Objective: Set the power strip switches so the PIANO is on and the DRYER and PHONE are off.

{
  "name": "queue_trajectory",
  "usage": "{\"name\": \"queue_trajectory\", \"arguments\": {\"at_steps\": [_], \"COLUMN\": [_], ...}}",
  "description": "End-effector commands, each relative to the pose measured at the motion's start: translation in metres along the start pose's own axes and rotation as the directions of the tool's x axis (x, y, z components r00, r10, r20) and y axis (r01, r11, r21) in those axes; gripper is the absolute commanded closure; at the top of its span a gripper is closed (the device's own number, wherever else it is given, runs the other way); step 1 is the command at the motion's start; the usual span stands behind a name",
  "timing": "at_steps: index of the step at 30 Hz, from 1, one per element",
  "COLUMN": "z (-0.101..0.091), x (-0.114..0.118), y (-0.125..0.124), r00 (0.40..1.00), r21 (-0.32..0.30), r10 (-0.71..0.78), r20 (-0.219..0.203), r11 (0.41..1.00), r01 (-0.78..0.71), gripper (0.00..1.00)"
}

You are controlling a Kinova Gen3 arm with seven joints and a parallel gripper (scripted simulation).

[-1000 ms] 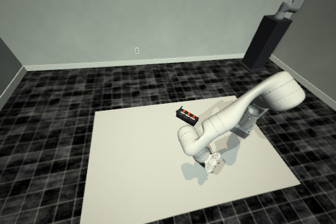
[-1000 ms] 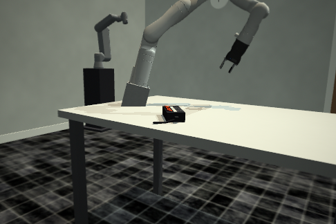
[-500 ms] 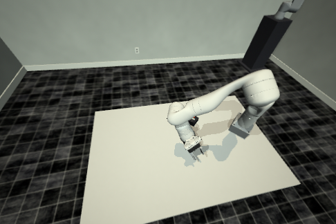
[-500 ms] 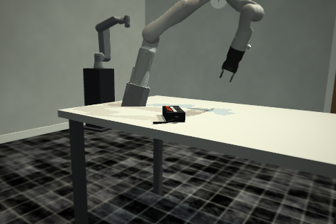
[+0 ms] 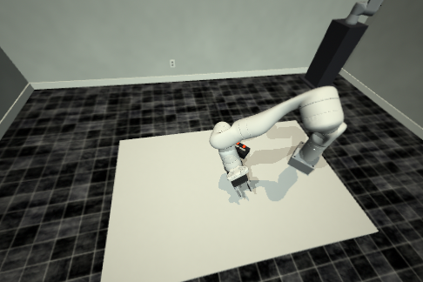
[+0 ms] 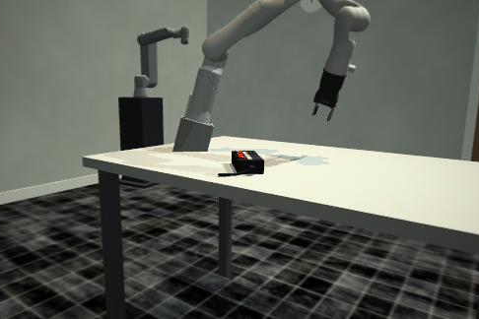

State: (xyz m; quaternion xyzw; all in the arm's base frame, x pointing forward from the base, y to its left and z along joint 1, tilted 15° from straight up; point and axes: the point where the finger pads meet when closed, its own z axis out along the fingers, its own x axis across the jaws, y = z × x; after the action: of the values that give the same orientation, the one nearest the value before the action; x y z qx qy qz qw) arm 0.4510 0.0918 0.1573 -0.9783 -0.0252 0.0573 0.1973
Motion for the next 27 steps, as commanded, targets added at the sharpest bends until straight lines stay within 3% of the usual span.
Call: {"name": "queue_trajectory", "arguments": {"at_steps": [1,6,7,15,16,24,25,27], "z": [-0.001,-0.001,-0.001,-0.001,0.000,0.000,0.000,0.000], "x": [-0.001,-0.001,0.001,0.001,0.003,0.003,0.004,0.004], "y": [0.010,0.010,0.031,0.031,0.052,0.052,0.074,0.074], "r00": [1.000,1.000,0.995,0.995,0.986,0.986,0.973,0.973], "r21": [0.003,0.003,0.017,0.017,0.031,0.031,0.044,0.044], "r10": [0.027,0.027,0.087,0.087,0.148,0.148,0.209,0.209], "r20": [-0.004,-0.004,-0.038,-0.038,-0.071,-0.071,-0.102,-0.102], "r11": [1.000,1.000,0.996,0.996,0.989,0.989,0.978,0.978], "r01": [-0.027,-0.027,-0.086,-0.086,-0.146,-0.146,-0.206,-0.206], "gripper": [0.00,0.00,0.00,0.00,0.00,0.00,0.00,0.00]}}
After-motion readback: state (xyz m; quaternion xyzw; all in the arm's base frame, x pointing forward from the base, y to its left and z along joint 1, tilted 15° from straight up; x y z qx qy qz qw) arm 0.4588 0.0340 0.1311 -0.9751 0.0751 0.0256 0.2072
